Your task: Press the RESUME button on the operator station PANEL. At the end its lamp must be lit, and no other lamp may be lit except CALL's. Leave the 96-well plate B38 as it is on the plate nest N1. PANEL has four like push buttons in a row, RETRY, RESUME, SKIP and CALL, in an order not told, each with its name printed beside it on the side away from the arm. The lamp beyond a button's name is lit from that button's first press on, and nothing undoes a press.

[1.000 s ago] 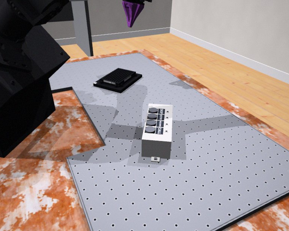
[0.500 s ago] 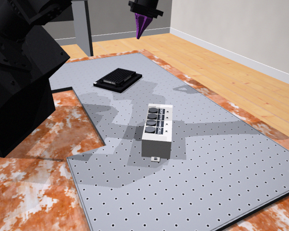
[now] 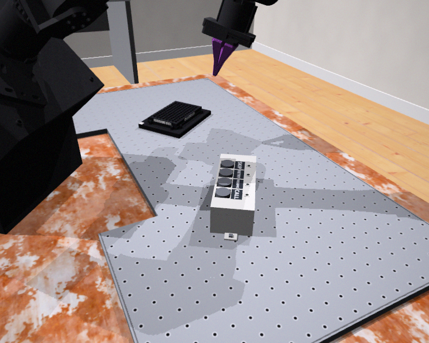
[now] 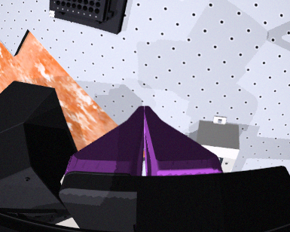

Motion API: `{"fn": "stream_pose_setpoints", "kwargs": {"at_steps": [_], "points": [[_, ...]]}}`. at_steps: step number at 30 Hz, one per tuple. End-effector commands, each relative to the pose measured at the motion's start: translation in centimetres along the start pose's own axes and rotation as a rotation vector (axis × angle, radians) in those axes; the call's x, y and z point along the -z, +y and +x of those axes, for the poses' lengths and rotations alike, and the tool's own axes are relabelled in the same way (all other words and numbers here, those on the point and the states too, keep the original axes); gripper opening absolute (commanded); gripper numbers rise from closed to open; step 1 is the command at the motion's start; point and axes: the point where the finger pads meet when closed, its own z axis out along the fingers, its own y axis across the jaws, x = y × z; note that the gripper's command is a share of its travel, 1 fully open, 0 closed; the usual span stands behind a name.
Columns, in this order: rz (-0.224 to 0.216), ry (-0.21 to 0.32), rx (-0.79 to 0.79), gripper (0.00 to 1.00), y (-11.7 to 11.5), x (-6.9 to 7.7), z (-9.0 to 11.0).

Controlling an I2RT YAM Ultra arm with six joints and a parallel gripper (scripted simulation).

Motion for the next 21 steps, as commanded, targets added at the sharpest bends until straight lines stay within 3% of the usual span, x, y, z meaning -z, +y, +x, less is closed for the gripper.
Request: {"fn": "stream_pose_setpoints", "kwargs": {"at_steps": [1, 21], "points": [[-0.004, -0.062, -0.093, 0.00, -0.9, 0.2, 0.5], [-0.008, -0.146, -0.638, 0.00, -5.1, -1.7, 8.2]]}}
